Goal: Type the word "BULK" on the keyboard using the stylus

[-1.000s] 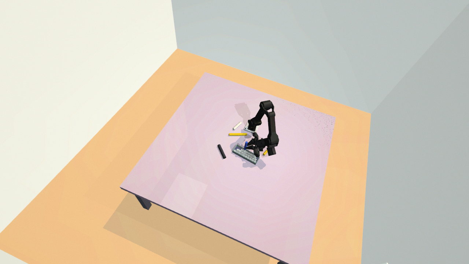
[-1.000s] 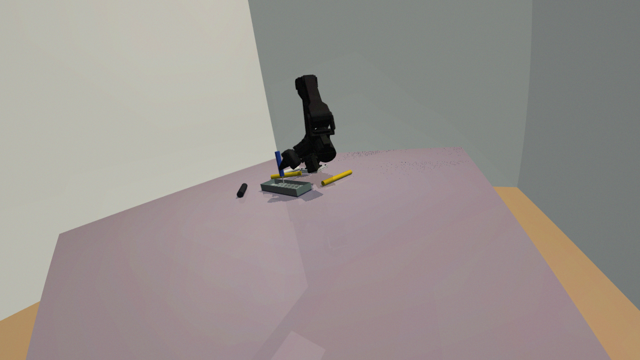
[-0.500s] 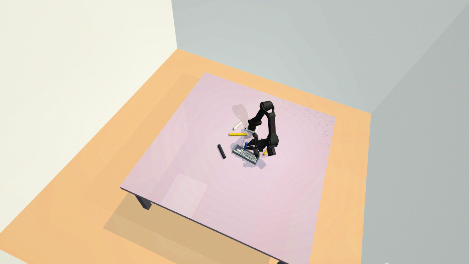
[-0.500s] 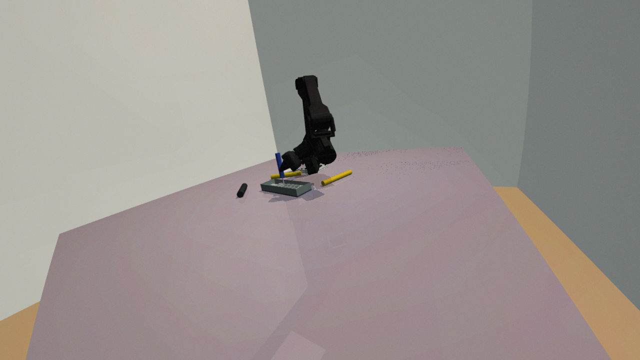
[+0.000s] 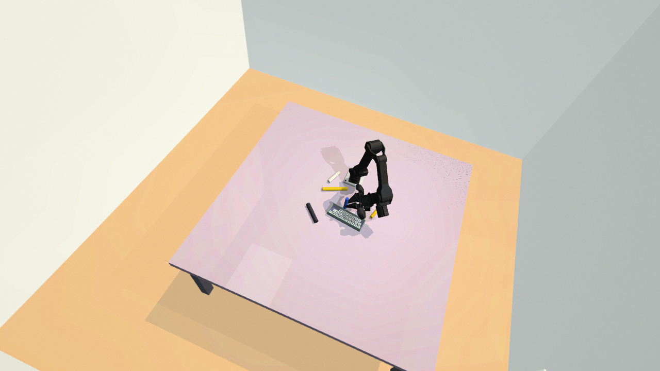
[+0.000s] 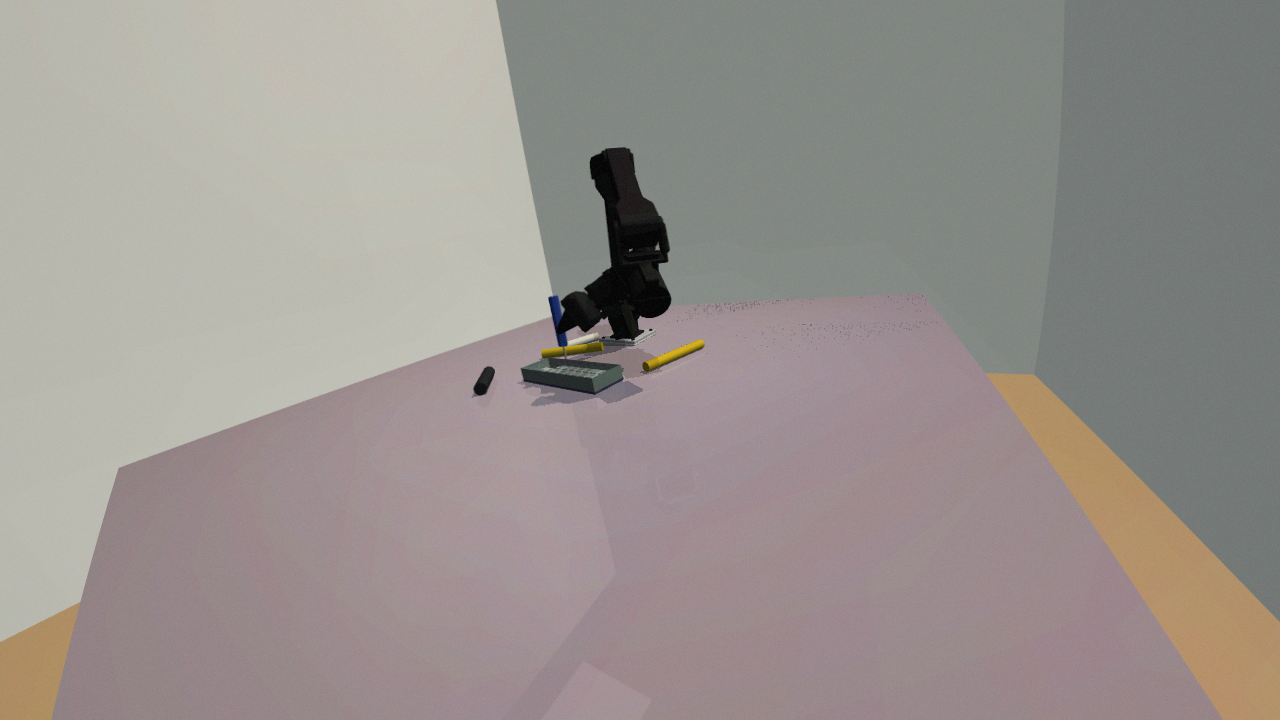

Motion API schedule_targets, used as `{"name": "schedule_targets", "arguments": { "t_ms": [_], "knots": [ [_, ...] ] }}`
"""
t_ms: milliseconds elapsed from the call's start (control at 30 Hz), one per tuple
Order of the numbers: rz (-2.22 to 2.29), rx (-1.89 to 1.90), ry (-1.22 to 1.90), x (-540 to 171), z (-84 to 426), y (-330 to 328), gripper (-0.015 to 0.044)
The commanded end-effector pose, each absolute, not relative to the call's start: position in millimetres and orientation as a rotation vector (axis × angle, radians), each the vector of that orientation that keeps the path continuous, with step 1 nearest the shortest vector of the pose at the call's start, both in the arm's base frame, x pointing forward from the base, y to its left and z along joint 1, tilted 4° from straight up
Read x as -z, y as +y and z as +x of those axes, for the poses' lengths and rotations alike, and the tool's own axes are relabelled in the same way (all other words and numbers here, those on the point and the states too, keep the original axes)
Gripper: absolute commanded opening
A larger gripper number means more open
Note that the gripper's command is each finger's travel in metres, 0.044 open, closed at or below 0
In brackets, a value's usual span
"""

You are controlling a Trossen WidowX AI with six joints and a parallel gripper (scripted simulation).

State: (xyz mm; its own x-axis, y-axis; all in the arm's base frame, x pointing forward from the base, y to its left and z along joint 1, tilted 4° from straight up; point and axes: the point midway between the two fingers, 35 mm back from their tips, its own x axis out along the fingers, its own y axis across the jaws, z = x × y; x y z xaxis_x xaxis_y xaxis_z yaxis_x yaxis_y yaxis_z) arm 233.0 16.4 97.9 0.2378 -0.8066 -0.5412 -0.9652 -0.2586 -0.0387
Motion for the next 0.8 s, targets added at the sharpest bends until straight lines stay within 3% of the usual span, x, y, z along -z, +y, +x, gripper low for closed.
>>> {"name": "schedule_targets", "arguments": {
  "t_ms": [0, 267, 367, 767],
  "knots": [
    [-2.143, -0.595, 1.623, -115, 234, 16, 0.0081],
    [-2.142, -0.588, 1.621, -113, 234, 16, 0.0065],
    [-2.141, -0.592, 1.619, -113, 235, 13, 0.0],
    [-2.141, -0.602, 1.614, -113, 250, -29, 0.0]
  ]
}}
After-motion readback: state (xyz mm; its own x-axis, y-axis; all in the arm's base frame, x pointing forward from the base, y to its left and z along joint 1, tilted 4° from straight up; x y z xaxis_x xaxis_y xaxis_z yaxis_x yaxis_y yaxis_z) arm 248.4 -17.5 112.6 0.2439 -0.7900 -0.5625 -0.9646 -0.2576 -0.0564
